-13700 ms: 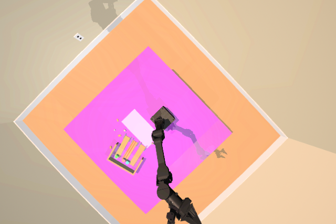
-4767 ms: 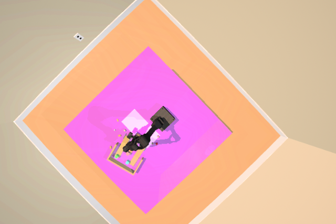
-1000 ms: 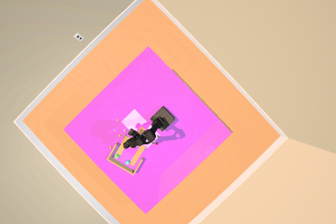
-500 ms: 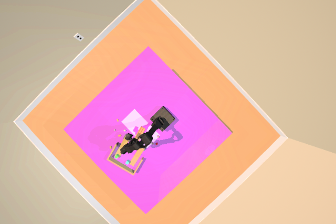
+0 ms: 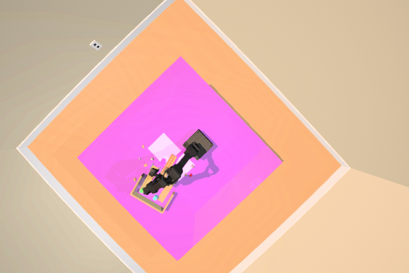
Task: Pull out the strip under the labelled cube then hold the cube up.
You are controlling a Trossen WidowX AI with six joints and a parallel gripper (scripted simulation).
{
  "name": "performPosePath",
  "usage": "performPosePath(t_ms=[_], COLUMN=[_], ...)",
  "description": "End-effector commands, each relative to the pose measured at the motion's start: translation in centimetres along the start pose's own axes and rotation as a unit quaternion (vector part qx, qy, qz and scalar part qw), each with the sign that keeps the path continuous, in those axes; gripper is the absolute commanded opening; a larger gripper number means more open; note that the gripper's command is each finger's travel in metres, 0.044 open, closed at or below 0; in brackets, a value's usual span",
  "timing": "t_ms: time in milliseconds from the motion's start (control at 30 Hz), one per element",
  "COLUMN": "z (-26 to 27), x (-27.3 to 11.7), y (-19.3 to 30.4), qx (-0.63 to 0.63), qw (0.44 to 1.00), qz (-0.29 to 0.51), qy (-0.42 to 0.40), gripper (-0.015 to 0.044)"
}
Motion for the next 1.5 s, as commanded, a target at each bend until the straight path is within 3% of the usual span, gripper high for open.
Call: performPosePath(t_ms=[0,633,867,1467], z=[0.2,0.4,0.4,0.4], x=[-0.2,-1.1,-0.2,2.7], y=[-1.5,-7.4,-7.4,-7.5], qx=[0.001,0.001,0.001,0.001], qw=[1.000,1.000,1.000,1.000], qz=[-0.001,-0.004,-0.004,-0.004], qy=[-0.001,-0.001,-0.001,-0.001], gripper=[0.0440,0.0440,0.0256,0.0250])
Point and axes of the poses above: the point midway between the two fingers, 35 mm back from their tips, its own x axis out along the fingers, its own z axis across the jaws, y = z × x, the point moved 2 cm from there along -x, back along the fingers, and after that the axes turned 2 degrees about x, right-handed, at the moved point
